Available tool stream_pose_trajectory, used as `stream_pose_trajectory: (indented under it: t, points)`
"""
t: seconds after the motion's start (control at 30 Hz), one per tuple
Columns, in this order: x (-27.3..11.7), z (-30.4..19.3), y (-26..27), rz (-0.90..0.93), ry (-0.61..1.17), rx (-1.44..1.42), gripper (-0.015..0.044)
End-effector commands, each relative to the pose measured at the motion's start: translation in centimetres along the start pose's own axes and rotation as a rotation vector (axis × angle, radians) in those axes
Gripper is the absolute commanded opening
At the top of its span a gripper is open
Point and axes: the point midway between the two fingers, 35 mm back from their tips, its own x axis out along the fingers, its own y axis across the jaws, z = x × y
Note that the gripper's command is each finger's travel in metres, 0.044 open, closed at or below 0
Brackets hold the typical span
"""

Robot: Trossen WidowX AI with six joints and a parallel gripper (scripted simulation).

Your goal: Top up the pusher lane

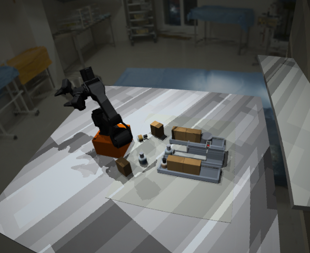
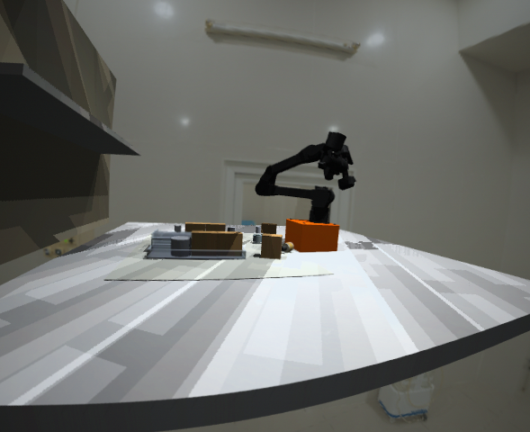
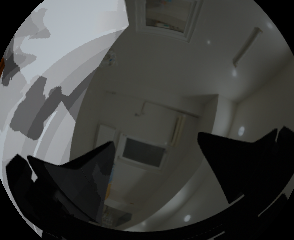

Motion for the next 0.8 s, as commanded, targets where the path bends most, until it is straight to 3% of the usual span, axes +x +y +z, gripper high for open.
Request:
stream_pose_trajectory:
  t: [0.0,0.33,0.57,0.77]
  points:
    - [0.0,-0.2,0.1,0.006,0.009,0.009,0.0426]
    - [-3.9,-10.3,6.2,0.255,0.579,0.562,0.044]
    - [-11.1,-14.4,10.6,0.296,1.04,0.99,0.044]
    - [-18.7,-14.7,13.8,0.225,1.451,1.347,0.044]
